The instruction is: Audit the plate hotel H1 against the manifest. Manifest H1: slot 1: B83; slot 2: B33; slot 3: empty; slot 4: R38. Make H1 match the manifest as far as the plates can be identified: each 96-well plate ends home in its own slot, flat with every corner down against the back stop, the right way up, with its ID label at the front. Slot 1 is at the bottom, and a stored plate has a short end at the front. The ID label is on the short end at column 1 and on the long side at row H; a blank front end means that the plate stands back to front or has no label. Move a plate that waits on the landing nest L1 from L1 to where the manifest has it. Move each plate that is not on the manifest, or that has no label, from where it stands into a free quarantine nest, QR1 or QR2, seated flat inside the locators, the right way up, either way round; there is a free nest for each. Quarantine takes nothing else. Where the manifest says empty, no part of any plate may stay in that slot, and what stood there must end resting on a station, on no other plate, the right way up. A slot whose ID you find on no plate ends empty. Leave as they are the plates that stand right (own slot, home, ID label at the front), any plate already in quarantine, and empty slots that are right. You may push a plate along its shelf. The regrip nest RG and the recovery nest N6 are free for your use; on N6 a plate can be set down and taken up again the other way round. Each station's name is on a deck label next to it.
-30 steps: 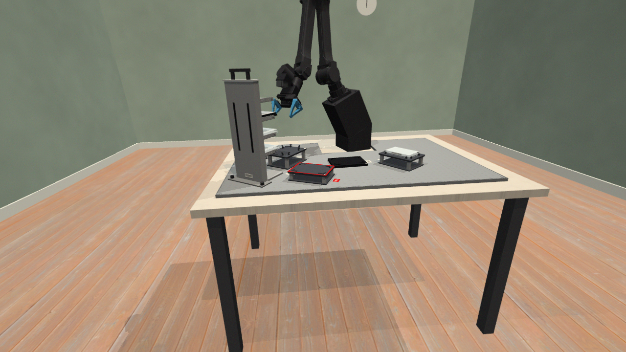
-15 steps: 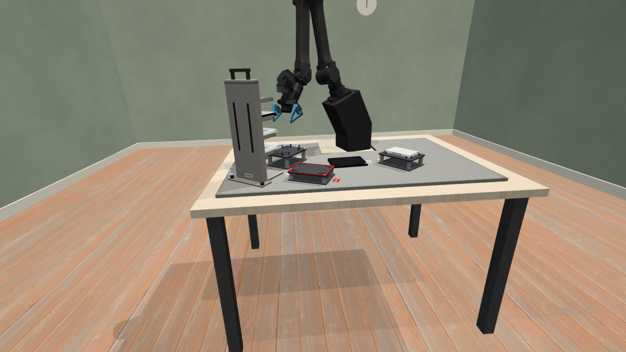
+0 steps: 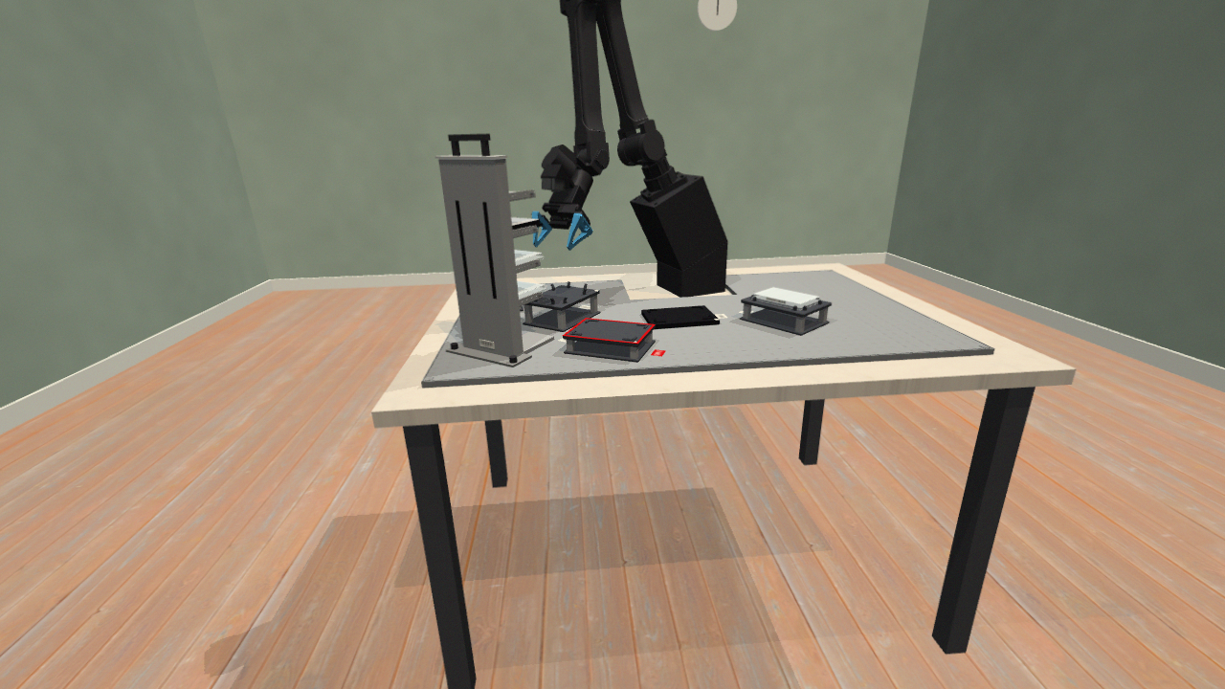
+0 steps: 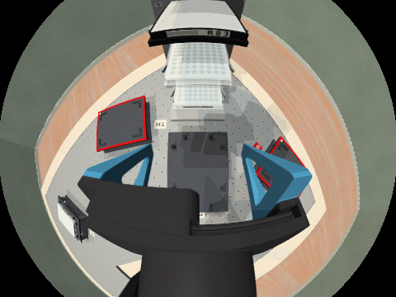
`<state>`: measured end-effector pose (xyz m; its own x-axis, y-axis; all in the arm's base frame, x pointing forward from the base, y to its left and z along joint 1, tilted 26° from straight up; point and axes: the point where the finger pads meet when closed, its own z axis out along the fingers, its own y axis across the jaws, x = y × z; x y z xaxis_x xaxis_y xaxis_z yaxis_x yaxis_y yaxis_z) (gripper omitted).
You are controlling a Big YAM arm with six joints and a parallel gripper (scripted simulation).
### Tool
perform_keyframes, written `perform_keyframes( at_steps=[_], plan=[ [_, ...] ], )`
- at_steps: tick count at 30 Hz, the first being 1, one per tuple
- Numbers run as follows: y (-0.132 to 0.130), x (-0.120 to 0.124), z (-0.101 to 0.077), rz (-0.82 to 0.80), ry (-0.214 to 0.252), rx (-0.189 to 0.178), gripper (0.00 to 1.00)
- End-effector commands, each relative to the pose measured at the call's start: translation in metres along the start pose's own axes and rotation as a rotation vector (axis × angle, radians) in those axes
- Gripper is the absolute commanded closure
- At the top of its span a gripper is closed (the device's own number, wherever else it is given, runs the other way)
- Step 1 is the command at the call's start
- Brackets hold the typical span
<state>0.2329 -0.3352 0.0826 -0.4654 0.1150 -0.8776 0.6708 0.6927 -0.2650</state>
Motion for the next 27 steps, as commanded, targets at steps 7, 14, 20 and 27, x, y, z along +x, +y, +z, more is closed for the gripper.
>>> perform_keyframes(
  at_steps=[7,14,20,27],
  plan=[
    [0.002,-0.02,0.017,0.003,-0.02,-0.006,0.0],
    [0.002,-0.026,0.024,0.003,-0.021,-0.008,0.0],
    [-0.003,-0.029,0.021,-0.005,-0.037,0.007,0.0],
    [-0.003,-0.029,0.021,-0.005,-0.037,0.007,0.0]
  ],
)
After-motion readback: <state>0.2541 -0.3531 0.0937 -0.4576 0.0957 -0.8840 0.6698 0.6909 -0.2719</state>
